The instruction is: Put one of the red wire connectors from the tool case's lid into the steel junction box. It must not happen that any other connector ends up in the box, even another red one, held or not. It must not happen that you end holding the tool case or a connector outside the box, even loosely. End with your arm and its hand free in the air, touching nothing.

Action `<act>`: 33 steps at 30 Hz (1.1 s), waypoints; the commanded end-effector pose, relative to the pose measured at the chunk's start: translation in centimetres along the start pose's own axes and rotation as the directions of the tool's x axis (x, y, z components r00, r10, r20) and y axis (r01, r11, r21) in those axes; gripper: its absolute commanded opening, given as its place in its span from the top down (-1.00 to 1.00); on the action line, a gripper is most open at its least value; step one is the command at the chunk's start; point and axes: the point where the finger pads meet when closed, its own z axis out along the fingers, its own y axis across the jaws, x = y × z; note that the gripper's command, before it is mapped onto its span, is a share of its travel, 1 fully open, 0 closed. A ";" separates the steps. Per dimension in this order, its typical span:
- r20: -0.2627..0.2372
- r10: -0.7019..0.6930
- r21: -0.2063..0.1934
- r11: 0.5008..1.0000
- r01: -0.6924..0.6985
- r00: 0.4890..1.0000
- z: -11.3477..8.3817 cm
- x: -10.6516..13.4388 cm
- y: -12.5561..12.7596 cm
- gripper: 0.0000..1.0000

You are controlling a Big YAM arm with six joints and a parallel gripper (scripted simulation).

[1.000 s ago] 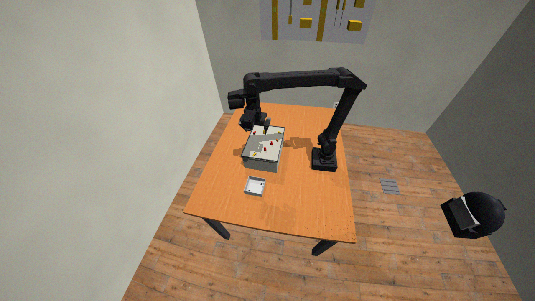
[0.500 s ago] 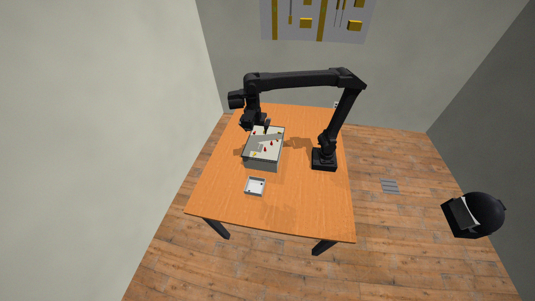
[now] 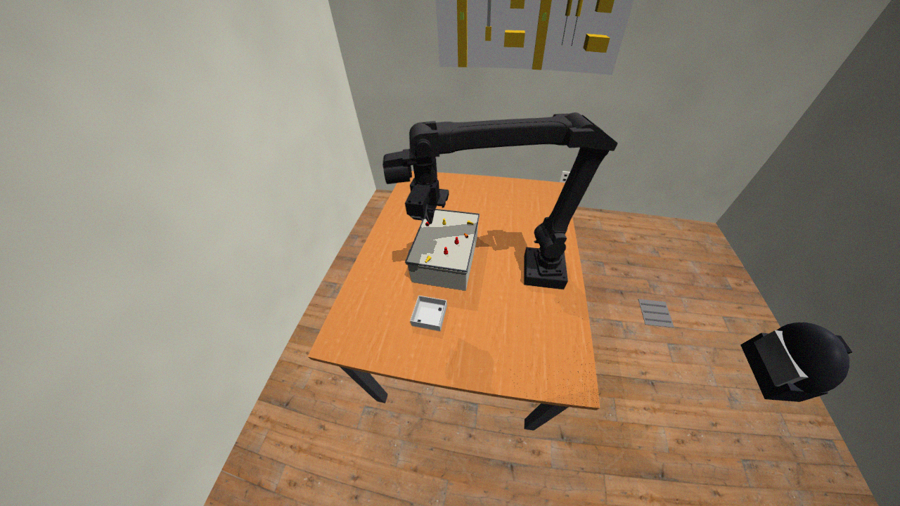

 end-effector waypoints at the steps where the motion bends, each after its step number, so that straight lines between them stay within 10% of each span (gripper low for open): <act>1: -0.001 -0.017 0.008 1.000 0.017 1.000 -0.8 -0.3 -0.8 1.00; 23: -0.001 -0.017 0.008 1.000 0.017 1.000 -0.8 -0.3 -0.8 1.00; 24: -0.002 -0.015 0.007 1.000 0.015 1.000 -0.7 -0.2 -0.7 0.43; 33: 0.002 0.197 0.013 0.980 -0.197 0.980 6.7 3.1 0.0 0.43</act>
